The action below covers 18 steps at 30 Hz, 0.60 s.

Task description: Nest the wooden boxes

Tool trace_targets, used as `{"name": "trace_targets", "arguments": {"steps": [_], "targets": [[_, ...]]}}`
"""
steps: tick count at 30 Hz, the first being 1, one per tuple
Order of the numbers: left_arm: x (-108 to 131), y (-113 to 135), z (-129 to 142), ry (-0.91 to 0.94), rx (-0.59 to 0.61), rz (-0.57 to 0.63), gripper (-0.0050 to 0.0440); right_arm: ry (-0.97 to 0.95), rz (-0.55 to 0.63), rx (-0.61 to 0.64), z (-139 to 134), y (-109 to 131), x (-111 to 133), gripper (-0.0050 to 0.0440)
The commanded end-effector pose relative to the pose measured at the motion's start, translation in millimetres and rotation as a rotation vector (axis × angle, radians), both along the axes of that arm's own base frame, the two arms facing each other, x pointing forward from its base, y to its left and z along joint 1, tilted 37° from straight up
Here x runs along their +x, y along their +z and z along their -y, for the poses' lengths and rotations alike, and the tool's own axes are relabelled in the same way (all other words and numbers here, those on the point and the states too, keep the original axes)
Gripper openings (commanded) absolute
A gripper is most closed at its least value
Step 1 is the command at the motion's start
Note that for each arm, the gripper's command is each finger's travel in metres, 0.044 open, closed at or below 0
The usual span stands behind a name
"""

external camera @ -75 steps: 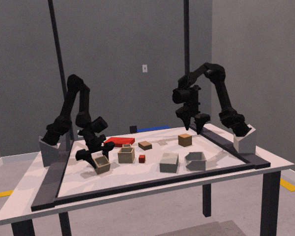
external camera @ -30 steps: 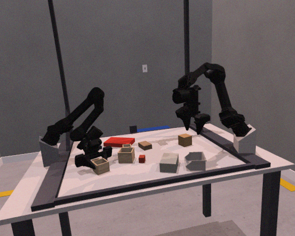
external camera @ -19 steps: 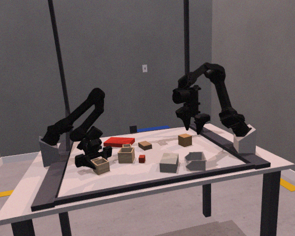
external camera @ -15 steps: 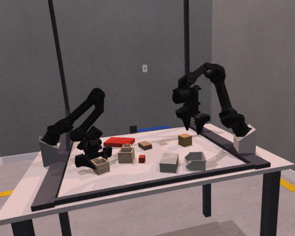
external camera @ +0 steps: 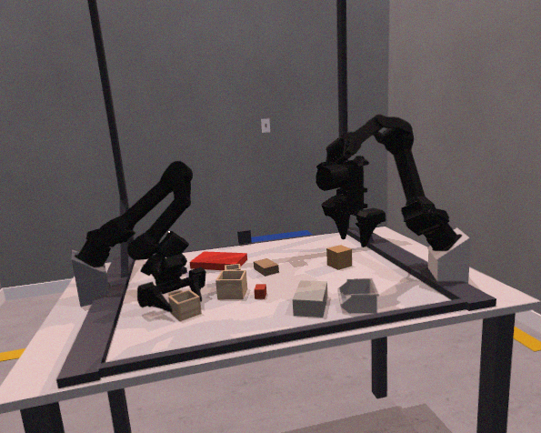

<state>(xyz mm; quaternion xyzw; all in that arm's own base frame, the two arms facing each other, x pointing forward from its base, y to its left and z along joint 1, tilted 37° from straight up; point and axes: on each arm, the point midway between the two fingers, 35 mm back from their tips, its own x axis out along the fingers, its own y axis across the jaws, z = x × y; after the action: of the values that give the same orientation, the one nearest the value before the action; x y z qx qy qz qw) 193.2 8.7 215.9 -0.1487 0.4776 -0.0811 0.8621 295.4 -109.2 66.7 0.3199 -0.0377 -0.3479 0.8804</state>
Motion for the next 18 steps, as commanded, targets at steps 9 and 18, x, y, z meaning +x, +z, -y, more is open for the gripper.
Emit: {"name": "trace_targets", "arguments": {"steps": [9,18], "targets": [[-0.8,3.3,0.1,-0.002,0.005,0.015,0.04,0.055,0.004,0.032,6.1,17.2,9.5,0.04],[-0.8,3.3,0.1,-0.002,0.005,0.015,0.04,0.105,-0.041,0.073,9.7,22.5,9.5,0.04]]}}
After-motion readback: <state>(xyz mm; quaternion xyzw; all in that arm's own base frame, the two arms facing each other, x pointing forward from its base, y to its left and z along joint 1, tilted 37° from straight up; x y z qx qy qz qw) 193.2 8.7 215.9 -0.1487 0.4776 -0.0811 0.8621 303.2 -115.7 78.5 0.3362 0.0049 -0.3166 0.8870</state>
